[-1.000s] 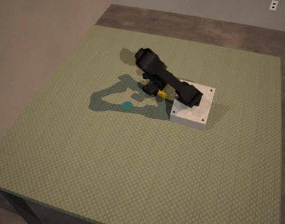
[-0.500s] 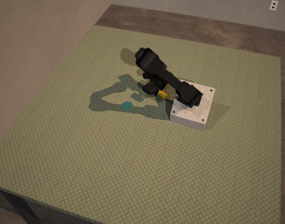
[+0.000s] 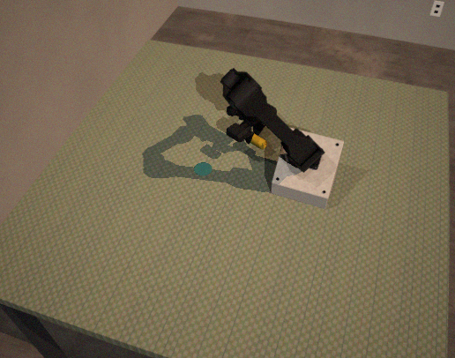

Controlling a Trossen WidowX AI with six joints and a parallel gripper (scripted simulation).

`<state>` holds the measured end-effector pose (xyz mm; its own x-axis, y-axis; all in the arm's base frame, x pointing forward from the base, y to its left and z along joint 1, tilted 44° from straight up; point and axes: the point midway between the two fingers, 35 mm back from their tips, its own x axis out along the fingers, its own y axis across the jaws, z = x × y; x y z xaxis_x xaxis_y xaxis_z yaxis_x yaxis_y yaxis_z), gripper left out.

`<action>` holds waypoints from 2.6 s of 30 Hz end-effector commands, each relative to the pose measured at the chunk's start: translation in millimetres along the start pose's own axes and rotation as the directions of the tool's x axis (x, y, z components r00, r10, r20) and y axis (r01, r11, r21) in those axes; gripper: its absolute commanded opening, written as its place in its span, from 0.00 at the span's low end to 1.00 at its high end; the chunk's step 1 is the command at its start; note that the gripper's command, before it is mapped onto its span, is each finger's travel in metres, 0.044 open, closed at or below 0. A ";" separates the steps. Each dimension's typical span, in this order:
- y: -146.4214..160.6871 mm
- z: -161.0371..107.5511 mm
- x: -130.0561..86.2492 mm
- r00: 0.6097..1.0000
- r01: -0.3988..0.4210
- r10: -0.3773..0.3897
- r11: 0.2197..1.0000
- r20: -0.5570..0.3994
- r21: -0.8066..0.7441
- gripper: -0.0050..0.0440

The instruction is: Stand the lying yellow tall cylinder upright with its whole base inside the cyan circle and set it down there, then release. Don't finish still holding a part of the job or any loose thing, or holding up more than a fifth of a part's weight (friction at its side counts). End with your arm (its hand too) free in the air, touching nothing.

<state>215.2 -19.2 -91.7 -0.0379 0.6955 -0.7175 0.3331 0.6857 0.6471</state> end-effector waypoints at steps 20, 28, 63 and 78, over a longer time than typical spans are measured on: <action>0.9 -1.2 -63.7 1.000 0.002 -0.002 1.000 0.010 -0.009 0.32; 2.0 -5.2 -81.2 1.000 -0.002 0.002 1.000 0.008 -0.010 0.32; 82.6 42.5 -97.7 1.000 0.016 -0.016 1.000 0.019 -0.023 0.32; 123.8 53.2 -100.8 1.000 0.011 -0.011 0.999 0.017 -0.033 0.32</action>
<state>303.9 -20.0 37.9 -0.0357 0.6859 -0.7269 0.3106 0.6989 0.6442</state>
